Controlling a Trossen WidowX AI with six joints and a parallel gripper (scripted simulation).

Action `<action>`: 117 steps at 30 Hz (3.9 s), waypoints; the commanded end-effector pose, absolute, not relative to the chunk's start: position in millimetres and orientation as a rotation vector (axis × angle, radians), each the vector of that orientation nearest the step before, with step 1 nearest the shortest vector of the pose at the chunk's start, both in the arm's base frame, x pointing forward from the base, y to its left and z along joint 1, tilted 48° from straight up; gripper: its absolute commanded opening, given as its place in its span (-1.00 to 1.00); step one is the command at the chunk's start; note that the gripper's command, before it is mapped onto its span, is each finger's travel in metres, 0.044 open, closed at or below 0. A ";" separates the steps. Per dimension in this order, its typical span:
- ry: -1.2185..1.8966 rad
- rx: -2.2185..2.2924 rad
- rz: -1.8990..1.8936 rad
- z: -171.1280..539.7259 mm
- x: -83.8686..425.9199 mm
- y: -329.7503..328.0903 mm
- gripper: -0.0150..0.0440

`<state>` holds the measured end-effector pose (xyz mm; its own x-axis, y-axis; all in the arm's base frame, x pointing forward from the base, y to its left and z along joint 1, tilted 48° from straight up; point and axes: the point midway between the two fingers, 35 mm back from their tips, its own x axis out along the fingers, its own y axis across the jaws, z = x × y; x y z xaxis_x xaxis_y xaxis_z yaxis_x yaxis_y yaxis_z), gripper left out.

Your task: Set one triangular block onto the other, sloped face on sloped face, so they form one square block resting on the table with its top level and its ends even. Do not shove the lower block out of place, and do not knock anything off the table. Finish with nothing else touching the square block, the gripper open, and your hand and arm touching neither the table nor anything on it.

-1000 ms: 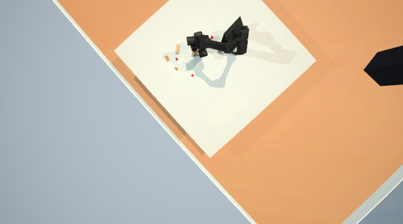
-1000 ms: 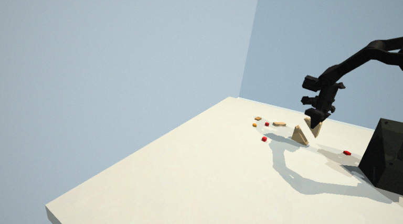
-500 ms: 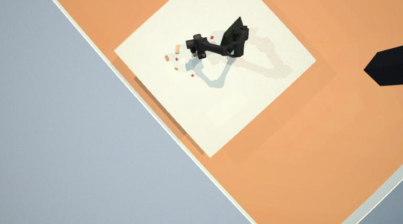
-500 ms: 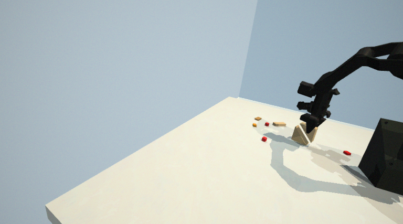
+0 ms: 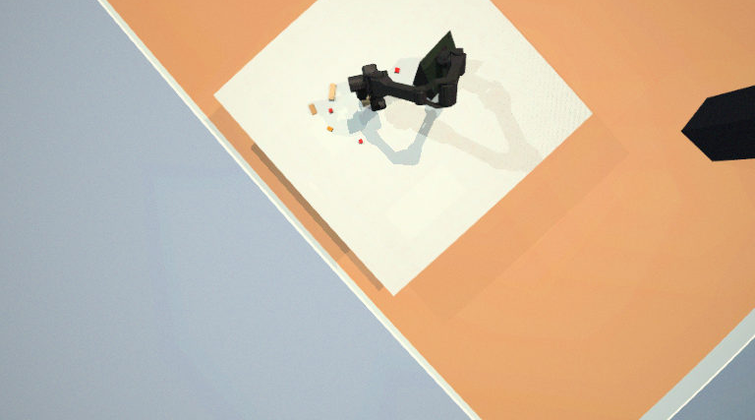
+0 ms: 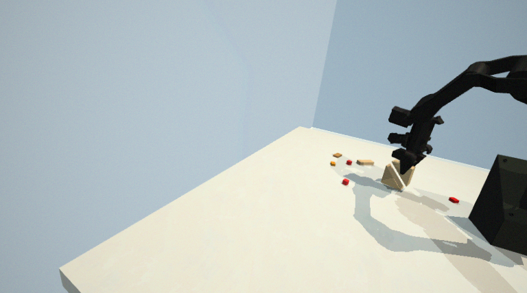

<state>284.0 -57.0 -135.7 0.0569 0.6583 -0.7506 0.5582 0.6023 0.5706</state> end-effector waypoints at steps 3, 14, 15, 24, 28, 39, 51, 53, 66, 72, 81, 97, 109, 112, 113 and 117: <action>1.604 1.037 0.092 -135.4 284.6 -58.2 -0.49; 1.605 1.035 0.087 -135.2 284.8 -58.7 -0.49; 1.605 1.034 0.085 -135.2 284.8 -58.8 -0.49; 1.605 1.034 0.085 -137.8 286.3 -56.9 -0.49; 1.605 1.034 0.085 -139.7 287.4 -55.5 -0.49; 1.606 1.034 0.085 -145.1 290.5 -51.6 -0.49; 1.607 1.033 0.083 -150.9 293.6 -47.2 -0.49; 1.607 1.033 0.082 -151.9 294.1 -46.4 -0.49; 1.608 1.032 0.080 -152.6 294.6 -45.9 -0.49; 1.608 1.033 0.079 -152.6 294.8 -45.8 -0.49; 1.606 1.038 0.081 -152.7 295.5 -45.6 -0.49; 1.606 1.039 0.081 -153.1 296.1 -45.1 -0.49; 1.611 1.033 0.082 -153.9 294.7 -44.1 -0.49; 1.611 1.034 0.081 -153.8 294.9 -44.2 -0.49; 1.610 1.035 0.081 -153.8 295.1 -44.2 -0.49; 1.612 1.033 0.082 -154.0 294.6 -44.0 -0.31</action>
